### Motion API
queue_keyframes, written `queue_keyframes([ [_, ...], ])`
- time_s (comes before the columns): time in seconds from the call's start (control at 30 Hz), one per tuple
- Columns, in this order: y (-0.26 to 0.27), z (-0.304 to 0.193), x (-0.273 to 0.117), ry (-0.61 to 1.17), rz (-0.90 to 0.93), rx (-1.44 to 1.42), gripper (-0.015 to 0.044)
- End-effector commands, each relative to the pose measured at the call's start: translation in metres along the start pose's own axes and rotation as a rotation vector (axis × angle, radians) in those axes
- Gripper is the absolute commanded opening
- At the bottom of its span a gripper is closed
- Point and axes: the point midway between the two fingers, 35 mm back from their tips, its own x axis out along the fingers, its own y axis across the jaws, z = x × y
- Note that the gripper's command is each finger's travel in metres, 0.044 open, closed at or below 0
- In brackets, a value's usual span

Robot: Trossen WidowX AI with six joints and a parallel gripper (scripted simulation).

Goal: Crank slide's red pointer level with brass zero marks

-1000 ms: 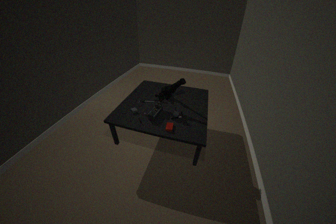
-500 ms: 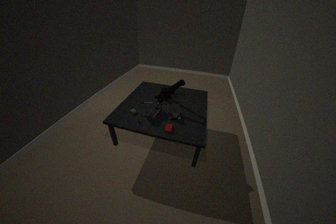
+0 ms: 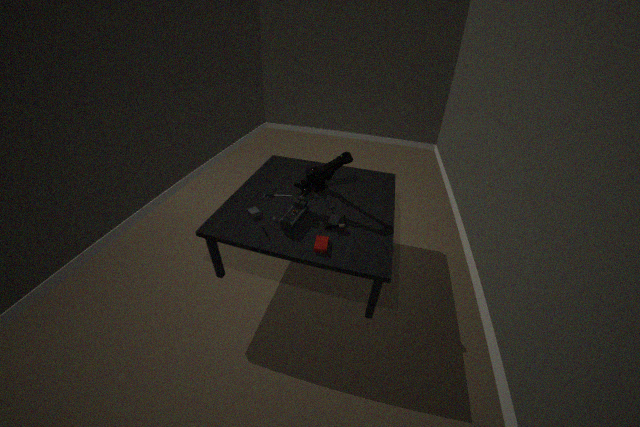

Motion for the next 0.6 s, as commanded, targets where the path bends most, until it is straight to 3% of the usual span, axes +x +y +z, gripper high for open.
queue_keyframes([
  [0.0,-0.0009,-0.0007,0.0007,0.001,-0.007,0.003,0.0000],
  [0.57,-0.0001,-0.0001,0.0002,0.000,-0.001,0.000,0.0000],
])
